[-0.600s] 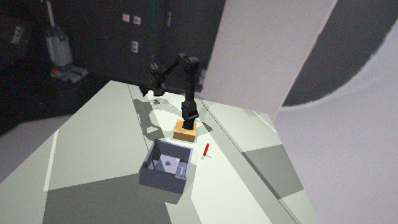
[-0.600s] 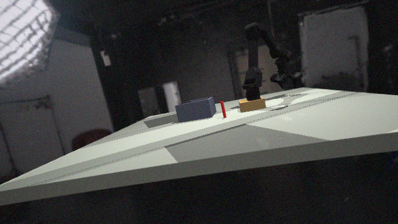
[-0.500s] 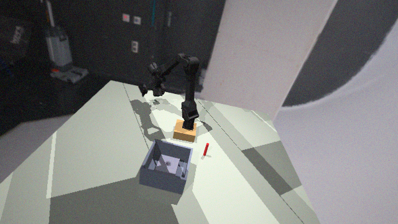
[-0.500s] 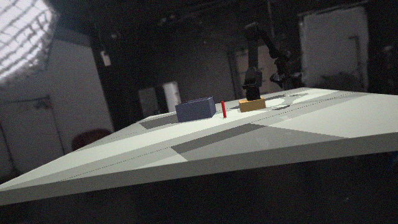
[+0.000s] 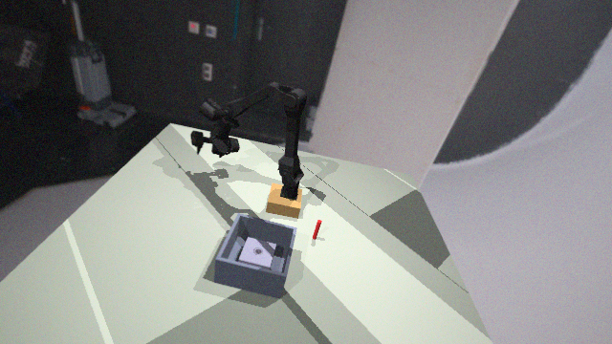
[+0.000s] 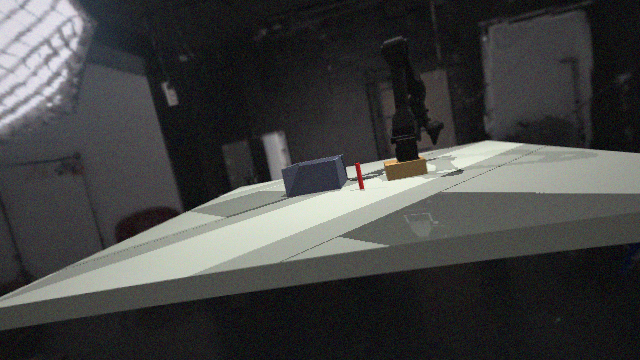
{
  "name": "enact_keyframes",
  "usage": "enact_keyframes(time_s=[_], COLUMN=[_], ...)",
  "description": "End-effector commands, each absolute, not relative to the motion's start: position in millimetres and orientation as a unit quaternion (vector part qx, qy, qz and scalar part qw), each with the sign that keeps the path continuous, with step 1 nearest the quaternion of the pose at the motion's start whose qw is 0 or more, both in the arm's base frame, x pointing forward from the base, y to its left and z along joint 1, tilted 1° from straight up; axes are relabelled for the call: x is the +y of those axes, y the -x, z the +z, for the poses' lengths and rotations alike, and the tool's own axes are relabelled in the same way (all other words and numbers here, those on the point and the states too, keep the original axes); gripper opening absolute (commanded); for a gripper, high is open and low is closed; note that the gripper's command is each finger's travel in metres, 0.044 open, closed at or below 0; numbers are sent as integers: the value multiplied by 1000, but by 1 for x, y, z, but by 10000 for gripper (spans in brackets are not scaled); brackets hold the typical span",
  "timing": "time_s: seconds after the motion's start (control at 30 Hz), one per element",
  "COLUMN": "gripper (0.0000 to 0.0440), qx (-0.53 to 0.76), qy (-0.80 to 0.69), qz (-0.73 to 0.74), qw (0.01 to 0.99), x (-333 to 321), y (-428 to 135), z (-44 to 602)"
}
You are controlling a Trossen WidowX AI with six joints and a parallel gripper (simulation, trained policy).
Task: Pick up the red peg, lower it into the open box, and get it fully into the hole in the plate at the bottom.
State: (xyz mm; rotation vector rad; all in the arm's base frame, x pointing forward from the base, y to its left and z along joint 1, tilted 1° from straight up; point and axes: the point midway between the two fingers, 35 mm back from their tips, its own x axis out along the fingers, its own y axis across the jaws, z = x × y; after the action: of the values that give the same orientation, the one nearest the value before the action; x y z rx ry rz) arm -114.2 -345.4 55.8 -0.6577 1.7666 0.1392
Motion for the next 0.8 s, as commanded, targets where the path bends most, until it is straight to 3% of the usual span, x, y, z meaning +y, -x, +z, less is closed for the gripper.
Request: enact_keyframes(time_s=[0.0,0.77], gripper=[440,440], qx=[757,708], qy=[239,67], qz=[14,-181], qw=[608,680], x=[-348,-275], y=[66,-139], z=[65,114])
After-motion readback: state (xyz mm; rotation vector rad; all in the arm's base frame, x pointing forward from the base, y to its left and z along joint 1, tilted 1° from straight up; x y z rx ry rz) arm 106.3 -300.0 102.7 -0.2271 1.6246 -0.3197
